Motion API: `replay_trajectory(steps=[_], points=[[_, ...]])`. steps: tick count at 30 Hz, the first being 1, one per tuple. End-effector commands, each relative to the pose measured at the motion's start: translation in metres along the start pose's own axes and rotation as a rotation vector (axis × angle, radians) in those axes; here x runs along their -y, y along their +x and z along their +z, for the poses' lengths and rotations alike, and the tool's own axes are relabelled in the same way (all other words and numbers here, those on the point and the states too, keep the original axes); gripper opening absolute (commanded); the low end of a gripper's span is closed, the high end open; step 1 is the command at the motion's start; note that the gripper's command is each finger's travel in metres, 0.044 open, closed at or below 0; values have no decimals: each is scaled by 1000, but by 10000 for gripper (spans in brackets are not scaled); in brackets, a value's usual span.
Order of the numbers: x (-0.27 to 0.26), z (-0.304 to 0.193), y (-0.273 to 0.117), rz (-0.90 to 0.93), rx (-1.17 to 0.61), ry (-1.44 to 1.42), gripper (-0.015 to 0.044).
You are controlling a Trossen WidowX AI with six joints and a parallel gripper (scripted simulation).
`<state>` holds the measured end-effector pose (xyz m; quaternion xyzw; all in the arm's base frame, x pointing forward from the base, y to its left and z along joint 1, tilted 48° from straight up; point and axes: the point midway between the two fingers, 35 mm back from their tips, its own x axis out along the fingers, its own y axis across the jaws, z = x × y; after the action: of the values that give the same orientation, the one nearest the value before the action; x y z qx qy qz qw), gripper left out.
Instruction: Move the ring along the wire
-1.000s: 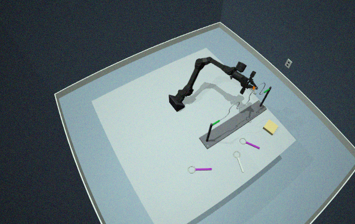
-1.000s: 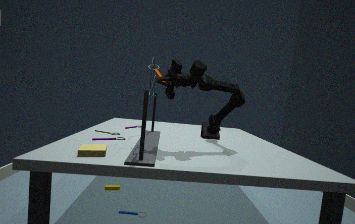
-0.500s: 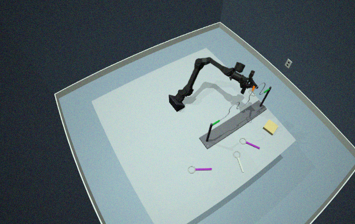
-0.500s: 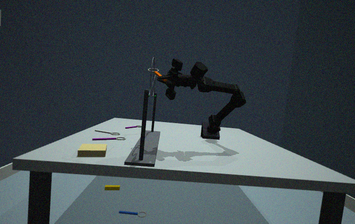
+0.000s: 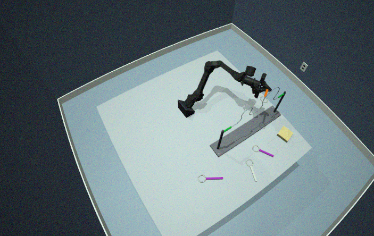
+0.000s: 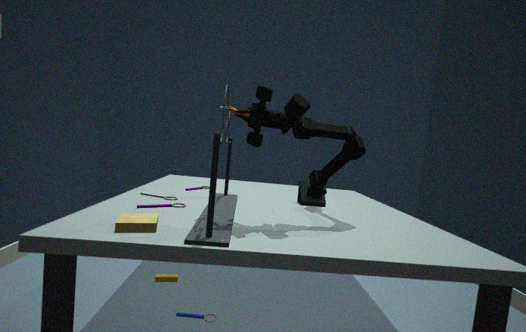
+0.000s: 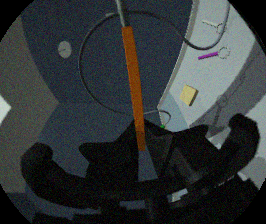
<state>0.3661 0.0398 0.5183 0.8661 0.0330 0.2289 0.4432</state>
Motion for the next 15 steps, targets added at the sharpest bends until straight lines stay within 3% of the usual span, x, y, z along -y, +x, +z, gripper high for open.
replay_trajectory(steps=[1, 15], points=[[-3, -1, -1, 32, 5, 46, -150], [-10, -1, -1, 120, 23, 204, -150]])
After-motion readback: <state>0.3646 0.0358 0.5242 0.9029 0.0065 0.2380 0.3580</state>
